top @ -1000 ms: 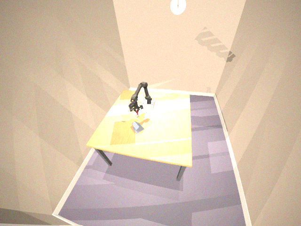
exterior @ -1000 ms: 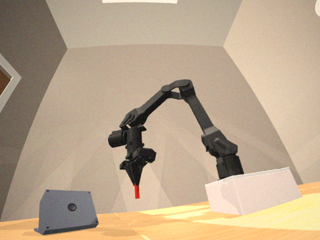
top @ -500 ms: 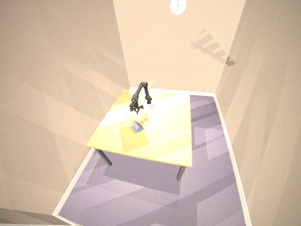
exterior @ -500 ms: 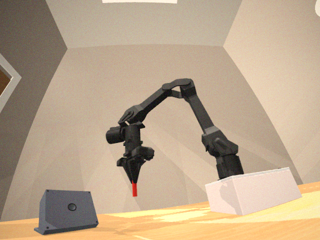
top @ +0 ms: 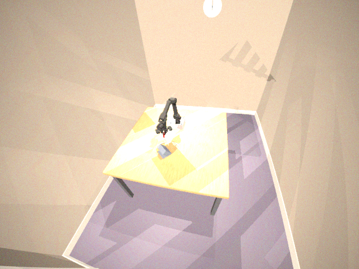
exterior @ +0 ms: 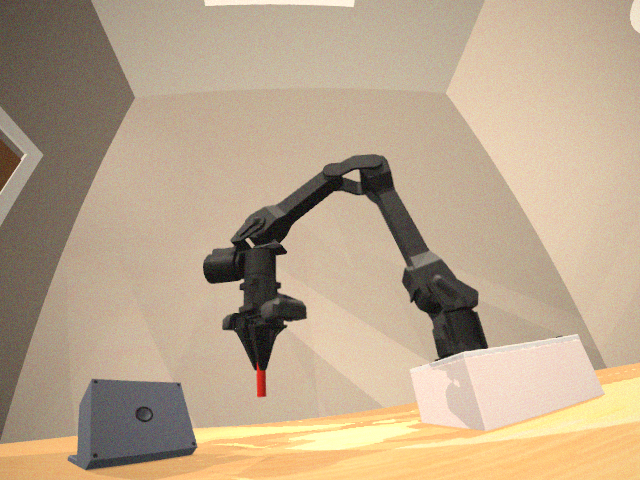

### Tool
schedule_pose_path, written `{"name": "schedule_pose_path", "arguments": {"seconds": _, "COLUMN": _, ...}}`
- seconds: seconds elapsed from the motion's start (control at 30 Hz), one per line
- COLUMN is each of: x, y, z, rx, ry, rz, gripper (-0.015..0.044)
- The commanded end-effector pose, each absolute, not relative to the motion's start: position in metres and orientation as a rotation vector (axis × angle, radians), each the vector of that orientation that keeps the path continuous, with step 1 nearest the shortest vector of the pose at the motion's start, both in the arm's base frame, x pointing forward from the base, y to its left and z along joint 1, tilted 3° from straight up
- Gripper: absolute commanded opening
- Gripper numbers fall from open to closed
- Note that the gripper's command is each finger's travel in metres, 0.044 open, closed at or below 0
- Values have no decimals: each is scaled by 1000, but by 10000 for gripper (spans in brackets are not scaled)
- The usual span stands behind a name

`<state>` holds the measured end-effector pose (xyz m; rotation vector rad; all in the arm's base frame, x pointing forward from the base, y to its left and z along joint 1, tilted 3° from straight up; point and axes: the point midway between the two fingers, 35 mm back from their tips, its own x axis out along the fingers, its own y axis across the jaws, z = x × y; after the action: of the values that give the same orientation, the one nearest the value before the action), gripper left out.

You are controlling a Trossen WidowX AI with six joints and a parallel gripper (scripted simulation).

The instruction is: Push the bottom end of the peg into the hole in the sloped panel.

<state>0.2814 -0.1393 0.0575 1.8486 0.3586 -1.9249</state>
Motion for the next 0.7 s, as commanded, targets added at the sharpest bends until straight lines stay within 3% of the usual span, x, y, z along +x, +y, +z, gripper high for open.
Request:
{"name": "schedule_pose_path", "arguments": {"seconds": 0.0, "x": 283, "y": -137, "z": 55, "rx": 1812, "ry": 367, "rz": -1901, "gripper": 0}}
{"name": "schedule_pose_path", "arguments": {"seconds": 0.67, "x": 299, "y": -124, "z": 50, "rx": 1670, "ry": 376, "rz": -1776, "gripper": 0}}
